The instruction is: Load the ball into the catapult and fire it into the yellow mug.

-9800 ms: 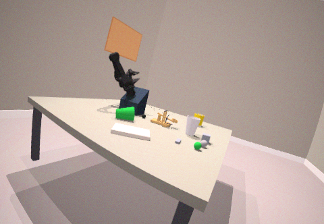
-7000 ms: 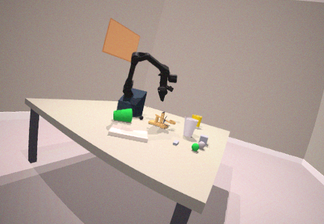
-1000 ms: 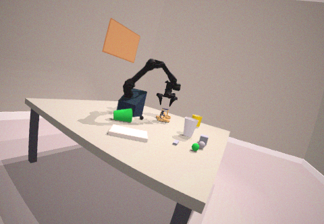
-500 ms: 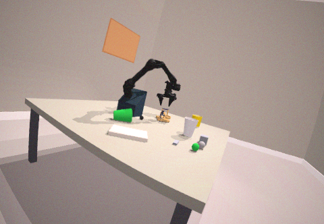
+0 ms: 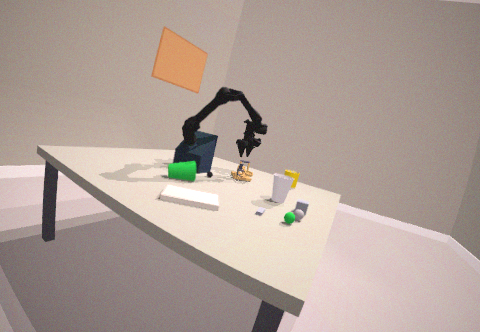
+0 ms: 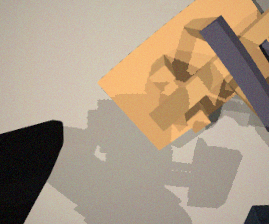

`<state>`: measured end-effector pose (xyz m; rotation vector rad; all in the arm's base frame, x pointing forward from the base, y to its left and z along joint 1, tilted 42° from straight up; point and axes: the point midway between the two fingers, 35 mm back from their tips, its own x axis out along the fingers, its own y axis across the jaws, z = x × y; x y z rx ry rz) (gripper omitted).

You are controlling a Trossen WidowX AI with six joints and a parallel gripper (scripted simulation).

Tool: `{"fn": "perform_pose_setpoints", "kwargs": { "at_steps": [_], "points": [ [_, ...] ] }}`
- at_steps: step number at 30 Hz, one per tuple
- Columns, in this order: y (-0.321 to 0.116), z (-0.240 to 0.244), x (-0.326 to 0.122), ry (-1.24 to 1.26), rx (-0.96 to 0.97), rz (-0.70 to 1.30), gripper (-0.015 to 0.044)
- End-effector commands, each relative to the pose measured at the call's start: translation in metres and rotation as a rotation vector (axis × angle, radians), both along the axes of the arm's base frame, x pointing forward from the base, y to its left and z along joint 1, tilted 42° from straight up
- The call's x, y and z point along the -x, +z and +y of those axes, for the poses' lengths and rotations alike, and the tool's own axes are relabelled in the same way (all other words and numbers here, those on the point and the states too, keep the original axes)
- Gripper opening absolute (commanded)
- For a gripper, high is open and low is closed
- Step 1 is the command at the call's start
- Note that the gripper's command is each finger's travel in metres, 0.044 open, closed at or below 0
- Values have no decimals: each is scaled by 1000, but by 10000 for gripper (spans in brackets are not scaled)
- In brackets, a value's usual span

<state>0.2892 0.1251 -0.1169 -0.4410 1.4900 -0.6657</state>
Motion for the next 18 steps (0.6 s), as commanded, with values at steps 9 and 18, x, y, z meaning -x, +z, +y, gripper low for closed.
{"fn": "perform_pose_setpoints", "kwargs": {
  "at_steps": [9,18],
  "points": [
    [1,1,1,317,-18,273,440],
    [2,1,2,554,-31,476,440]
  ]
}}
